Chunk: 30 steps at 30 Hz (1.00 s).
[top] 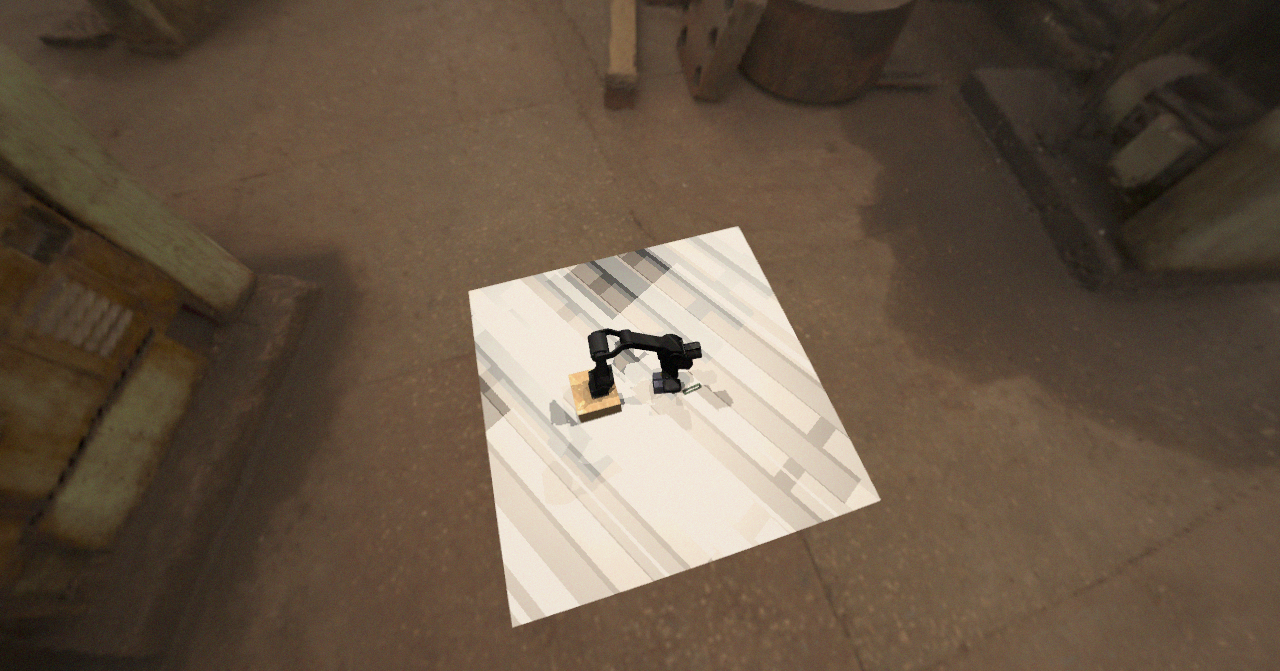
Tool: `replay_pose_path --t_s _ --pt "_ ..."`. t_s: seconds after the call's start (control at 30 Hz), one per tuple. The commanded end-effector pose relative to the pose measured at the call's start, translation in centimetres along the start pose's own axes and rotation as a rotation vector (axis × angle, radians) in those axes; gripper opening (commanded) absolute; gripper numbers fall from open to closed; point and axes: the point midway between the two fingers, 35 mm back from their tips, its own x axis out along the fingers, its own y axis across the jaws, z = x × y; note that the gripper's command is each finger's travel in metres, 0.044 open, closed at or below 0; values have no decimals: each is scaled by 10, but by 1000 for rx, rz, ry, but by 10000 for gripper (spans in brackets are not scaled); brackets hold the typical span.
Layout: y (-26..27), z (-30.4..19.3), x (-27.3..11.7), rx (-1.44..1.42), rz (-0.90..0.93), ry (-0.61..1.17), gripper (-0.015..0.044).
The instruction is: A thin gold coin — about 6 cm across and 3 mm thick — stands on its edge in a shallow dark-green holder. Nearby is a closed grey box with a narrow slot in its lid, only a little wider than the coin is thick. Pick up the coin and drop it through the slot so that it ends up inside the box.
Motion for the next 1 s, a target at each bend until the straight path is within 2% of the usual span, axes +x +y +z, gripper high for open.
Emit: replay_pose_path --t_s 0.0,0.97 --pt "1 -3 3 2 0 4 0" --pt "0 -8 4 1 0 4 0"
